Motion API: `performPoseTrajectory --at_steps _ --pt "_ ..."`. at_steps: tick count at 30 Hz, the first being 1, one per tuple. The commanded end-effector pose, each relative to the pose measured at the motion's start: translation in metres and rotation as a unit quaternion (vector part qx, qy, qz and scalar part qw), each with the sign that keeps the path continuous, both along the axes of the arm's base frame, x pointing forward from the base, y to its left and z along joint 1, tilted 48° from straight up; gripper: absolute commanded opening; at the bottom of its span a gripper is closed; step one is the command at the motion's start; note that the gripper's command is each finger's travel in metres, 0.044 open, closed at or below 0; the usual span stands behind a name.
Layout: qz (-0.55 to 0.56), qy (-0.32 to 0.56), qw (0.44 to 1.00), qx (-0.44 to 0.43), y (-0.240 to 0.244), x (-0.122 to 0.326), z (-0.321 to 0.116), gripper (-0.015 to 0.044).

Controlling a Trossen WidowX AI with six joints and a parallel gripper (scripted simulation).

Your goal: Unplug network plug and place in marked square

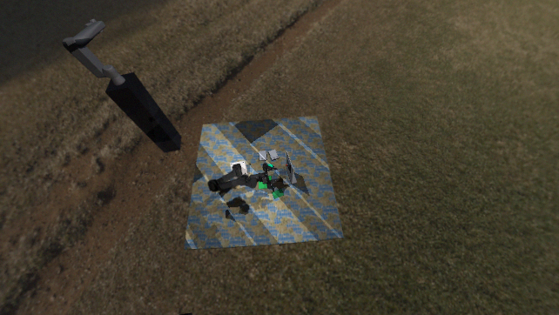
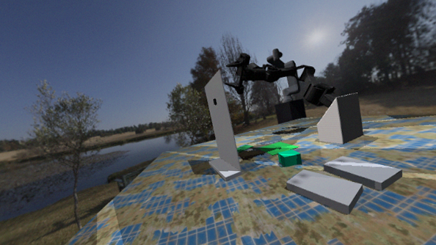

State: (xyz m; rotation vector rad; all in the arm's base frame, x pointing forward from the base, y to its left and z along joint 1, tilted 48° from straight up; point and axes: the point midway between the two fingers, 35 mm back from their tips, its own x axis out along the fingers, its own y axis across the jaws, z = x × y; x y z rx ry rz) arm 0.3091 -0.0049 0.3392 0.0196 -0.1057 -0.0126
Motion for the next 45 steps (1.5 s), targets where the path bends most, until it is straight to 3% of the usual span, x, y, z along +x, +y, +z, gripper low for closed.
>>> performPoseTrajectory --at_steps 1,10,23,45 --pt "0.001 0.002 1.000 0.002 0.000 0.000 -0.001 0.0374" --pt "0.037 0.085 0.988 0.121 -0.013 0.000 -0.070 0.0156" --pt "0.059 0.201 0.917 0.340 -0.025 -0.025 -0.165 0.0156" --pt "0.059 0.204 0.916 0.342 -0.026 0.018 -0.168 0.0156"
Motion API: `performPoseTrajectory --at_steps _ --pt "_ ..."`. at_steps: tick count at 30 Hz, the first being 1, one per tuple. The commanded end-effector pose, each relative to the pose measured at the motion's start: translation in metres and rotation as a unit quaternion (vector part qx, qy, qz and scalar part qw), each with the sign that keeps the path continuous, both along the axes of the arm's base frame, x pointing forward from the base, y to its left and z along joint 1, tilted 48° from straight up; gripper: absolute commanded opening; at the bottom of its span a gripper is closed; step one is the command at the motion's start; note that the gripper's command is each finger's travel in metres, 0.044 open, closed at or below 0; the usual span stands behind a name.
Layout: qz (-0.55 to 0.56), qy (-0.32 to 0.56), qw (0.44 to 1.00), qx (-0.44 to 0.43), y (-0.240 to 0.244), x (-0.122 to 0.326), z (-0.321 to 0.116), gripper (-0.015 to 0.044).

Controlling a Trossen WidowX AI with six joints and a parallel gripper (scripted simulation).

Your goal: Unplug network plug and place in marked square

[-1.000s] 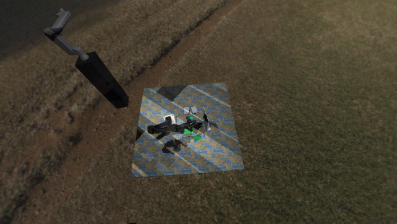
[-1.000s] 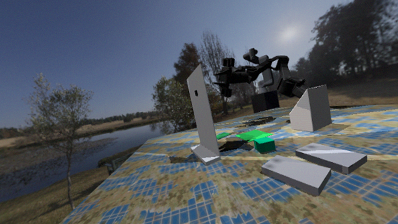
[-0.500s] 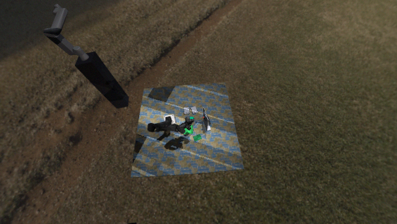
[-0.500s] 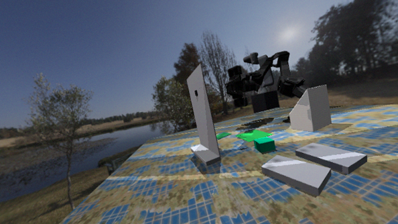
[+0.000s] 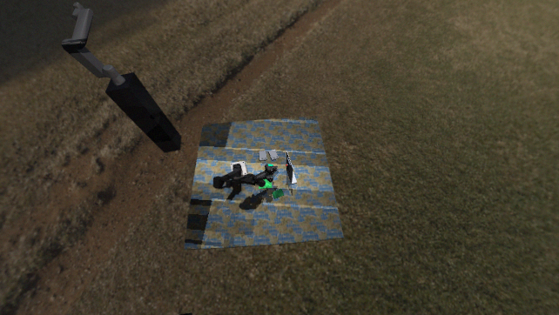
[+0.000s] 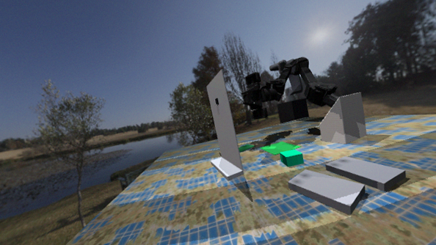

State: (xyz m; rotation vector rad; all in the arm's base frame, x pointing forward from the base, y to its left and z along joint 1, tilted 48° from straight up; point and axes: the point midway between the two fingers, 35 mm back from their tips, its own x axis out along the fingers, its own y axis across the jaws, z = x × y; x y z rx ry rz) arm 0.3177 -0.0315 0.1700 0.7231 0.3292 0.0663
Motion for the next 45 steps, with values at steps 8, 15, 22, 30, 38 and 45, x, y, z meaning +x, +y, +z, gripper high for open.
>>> performPoseTrajectory --at_steps 8,15,22,30,38,45 --pt "-0.001 -0.005 1.000 0.002 0.001 0.026 -0.001 0.0156" --pt "-0.001 -0.005 1.000 0.002 0.001 0.033 -0.001 0.0156" --pt "-0.001 -0.005 1.000 0.002 0.001 0.042 -0.001 0.0156" --pt "-0.001 -0.006 1.000 0.002 0.001 0.052 -0.001 0.0156" --pt "-0.001 -0.006 1.000 0.002 0.001 0.062 -0.002 0.0156" --pt "-0.001 -0.006 1.000 0.002 0.001 0.071 -0.003 0.0156"
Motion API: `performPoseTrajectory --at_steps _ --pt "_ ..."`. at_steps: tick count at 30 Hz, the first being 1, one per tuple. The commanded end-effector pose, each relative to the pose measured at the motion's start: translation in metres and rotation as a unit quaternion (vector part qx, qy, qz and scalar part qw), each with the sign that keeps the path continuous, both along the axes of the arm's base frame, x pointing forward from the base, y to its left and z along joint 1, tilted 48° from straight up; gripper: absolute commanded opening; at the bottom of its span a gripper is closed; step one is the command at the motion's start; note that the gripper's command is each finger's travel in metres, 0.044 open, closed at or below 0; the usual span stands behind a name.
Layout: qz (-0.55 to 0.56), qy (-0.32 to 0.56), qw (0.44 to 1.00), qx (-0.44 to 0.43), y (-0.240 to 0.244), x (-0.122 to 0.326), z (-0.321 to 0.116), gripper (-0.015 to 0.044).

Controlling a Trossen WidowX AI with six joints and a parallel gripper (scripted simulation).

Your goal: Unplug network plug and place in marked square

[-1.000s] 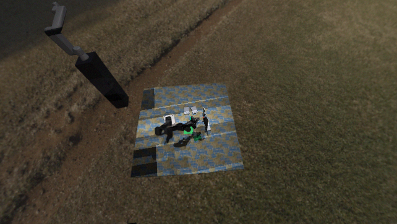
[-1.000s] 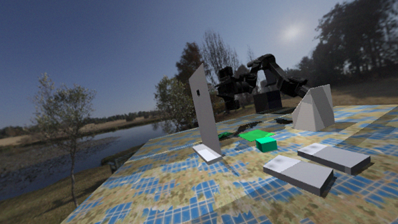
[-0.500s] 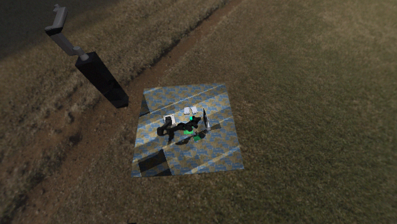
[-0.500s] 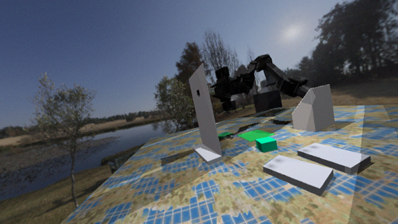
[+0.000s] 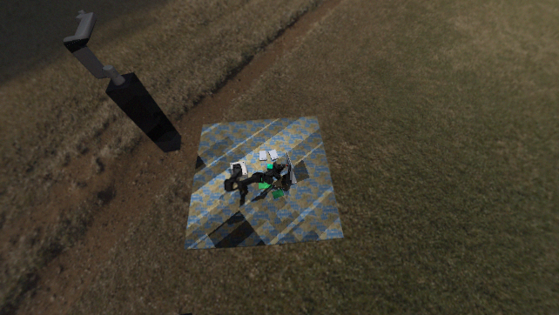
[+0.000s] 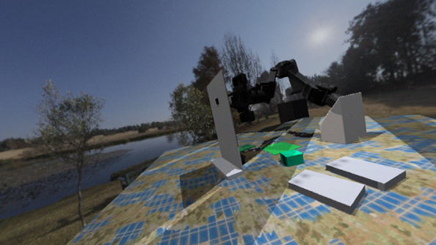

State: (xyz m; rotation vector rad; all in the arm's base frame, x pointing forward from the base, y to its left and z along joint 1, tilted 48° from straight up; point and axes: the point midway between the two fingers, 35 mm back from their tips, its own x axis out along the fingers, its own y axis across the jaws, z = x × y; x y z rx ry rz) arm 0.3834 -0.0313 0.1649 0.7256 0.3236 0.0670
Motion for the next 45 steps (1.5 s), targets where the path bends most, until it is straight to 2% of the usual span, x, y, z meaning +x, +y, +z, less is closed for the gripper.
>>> performPoseTrajectory --at_steps 1,13,36,45 --pt "0.000 -0.003 1.000 0.001 0.001 0.006 0.002 0.0156" --pt "0.000 -0.004 1.000 0.001 0.001 0.020 -0.001 0.0156" --pt "0.000 -0.004 1.000 0.001 0.001 0.020 -0.001 0.0003" --pt "0.000 -0.004 1.000 0.001 0.002 0.017 -0.001 0.0000"
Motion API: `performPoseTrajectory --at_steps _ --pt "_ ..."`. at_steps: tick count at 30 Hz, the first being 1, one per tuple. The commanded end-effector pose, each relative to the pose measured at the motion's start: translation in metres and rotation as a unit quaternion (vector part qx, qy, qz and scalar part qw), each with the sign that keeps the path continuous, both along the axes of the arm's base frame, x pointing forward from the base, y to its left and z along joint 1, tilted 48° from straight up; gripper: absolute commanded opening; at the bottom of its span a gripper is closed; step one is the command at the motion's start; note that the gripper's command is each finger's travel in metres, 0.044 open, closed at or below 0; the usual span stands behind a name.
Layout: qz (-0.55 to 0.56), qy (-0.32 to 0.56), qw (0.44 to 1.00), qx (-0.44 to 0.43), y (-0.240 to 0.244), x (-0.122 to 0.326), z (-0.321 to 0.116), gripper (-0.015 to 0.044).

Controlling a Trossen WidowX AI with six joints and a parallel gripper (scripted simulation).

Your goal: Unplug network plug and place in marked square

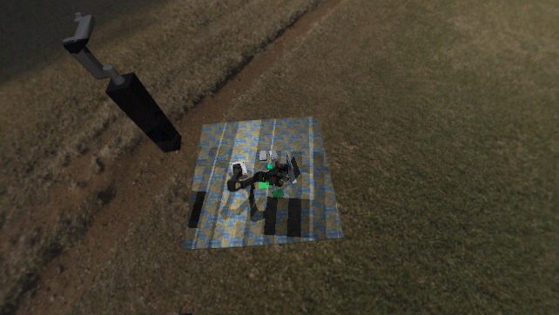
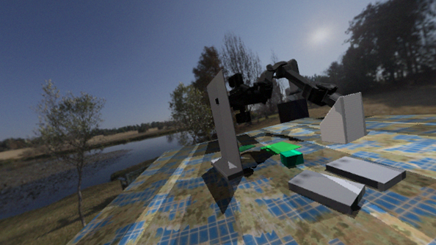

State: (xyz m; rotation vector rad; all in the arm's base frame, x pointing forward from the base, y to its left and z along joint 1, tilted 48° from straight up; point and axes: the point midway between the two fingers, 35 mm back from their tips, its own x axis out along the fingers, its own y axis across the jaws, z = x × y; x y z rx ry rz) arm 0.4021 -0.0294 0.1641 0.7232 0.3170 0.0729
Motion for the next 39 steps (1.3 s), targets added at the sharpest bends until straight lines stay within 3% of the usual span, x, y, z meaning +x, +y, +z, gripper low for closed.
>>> performPoseTrajectory --at_steps 1,39 --pt "-0.002 0.000 1.000 0.001 0.000 -0.002 0.000 0.0000" --pt "-0.002 0.001 1.000 0.001 -0.001 -0.022 0.002 0.0000"
